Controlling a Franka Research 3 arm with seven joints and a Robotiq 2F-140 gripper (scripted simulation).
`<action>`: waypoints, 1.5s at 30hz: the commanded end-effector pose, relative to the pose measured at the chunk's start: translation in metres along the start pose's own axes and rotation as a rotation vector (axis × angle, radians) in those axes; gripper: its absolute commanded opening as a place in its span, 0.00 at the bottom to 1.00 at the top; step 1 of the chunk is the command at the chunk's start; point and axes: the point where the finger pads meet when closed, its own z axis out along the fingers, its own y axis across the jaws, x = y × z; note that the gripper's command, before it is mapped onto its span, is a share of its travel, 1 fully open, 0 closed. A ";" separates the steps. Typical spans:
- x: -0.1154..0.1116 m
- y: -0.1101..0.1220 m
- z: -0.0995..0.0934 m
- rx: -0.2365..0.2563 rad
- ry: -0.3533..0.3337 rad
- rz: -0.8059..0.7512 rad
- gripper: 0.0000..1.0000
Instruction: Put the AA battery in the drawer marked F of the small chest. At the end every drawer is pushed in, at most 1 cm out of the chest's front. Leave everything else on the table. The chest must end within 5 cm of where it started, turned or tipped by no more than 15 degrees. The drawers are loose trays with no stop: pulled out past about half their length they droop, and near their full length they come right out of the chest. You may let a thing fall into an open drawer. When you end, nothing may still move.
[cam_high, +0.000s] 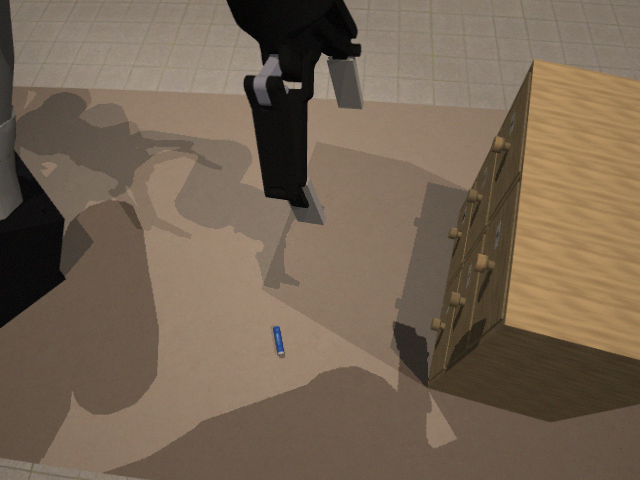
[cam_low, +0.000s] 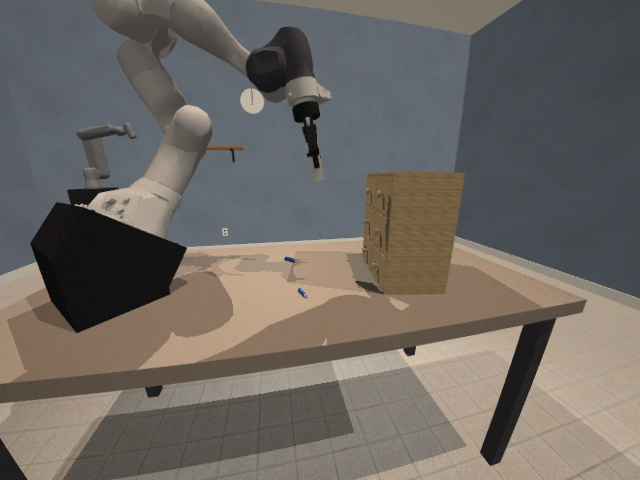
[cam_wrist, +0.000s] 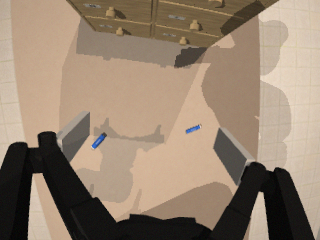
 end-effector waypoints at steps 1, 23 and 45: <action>0.023 0.003 0.006 -0.009 0.135 -0.001 1.00; 0.058 0.003 0.058 -0.008 0.592 -0.003 1.00; 0.074 0.004 0.081 -0.008 0.798 -0.004 1.00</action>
